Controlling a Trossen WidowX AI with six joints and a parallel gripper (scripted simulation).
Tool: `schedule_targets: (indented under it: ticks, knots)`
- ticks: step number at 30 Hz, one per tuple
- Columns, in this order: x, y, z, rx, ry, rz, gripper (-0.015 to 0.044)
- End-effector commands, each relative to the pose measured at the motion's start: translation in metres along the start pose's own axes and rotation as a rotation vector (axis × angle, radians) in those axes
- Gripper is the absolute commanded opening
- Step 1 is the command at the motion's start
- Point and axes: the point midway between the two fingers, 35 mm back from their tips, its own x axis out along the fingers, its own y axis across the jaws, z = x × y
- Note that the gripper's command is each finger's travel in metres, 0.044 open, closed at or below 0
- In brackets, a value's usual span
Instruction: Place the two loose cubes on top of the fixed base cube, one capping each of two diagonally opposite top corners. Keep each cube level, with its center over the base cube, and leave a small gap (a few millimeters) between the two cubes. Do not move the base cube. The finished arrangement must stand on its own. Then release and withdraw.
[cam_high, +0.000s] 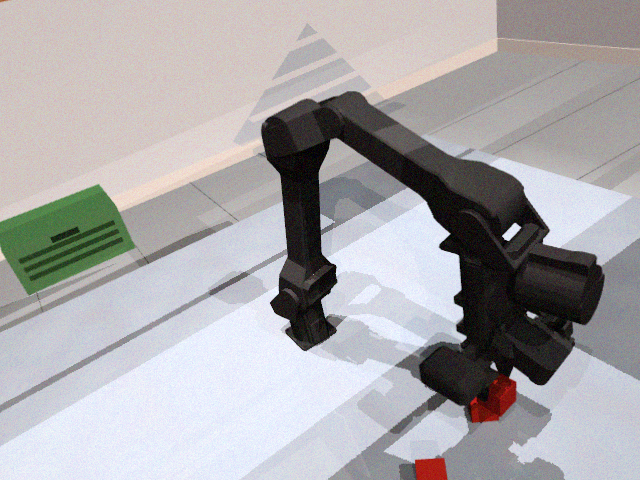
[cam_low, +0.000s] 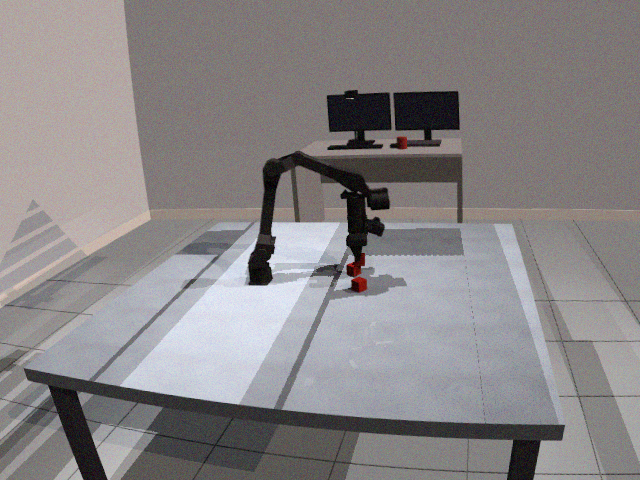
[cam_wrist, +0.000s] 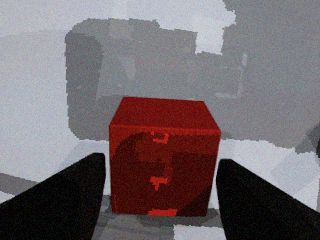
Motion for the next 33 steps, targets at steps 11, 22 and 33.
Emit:
schedule_targets:
  ticks: [11,22,33]
  knots:
    - [-0.020,0.000,0.001,0.000,-0.006,0.001,0.0205]
    - [-0.029,0.000,0.001,0.000,-0.006,0.001,0.0205]
    - [-0.036,-0.025,0.006,-0.160,-0.001,-0.003,0.0265]
